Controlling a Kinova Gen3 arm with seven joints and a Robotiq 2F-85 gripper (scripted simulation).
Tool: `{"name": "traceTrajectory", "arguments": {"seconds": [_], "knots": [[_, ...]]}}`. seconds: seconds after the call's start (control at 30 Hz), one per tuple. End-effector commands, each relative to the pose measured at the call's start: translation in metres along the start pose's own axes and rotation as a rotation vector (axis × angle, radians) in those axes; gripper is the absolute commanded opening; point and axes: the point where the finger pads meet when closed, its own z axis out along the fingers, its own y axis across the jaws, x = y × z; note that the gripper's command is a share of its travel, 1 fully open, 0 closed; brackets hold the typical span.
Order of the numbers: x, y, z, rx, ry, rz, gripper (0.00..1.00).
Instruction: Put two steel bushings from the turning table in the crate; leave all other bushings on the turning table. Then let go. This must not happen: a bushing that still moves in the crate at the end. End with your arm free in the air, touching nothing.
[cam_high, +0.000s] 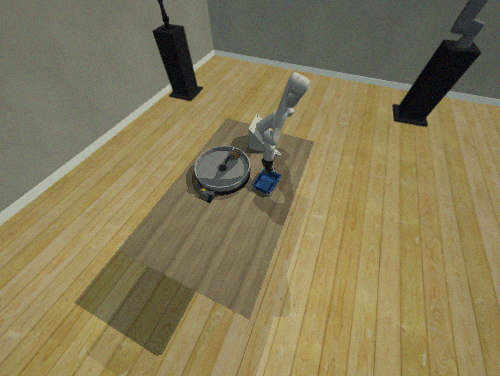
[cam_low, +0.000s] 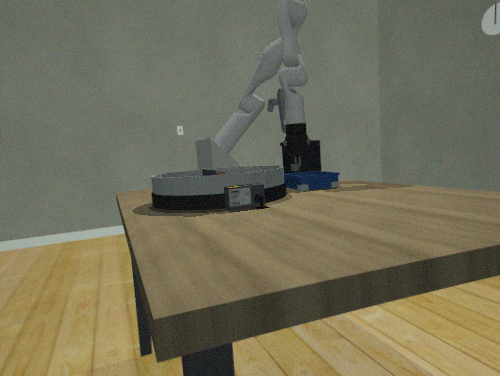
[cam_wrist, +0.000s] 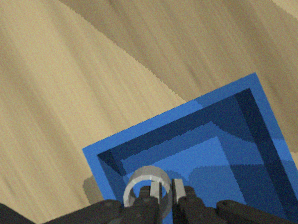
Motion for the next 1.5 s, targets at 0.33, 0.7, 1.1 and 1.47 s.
{"name": "traceTrajectory", "arguments": {"seconds": [0.33, 0.7, 1.1, 1.47], "knots": [[0.000, 0.000, 0.008, 0.000, 0.000, 0.000, 0.00], [0.000, 0.000, 0.014, 0.000, 0.000, 0.000, 0.00], [0.000, 0.000, 0.017, 0.000, 0.000, 0.000, 0.00], [0.000, 0.000, 0.026, 0.000, 0.000, 0.000, 0.00]]}}
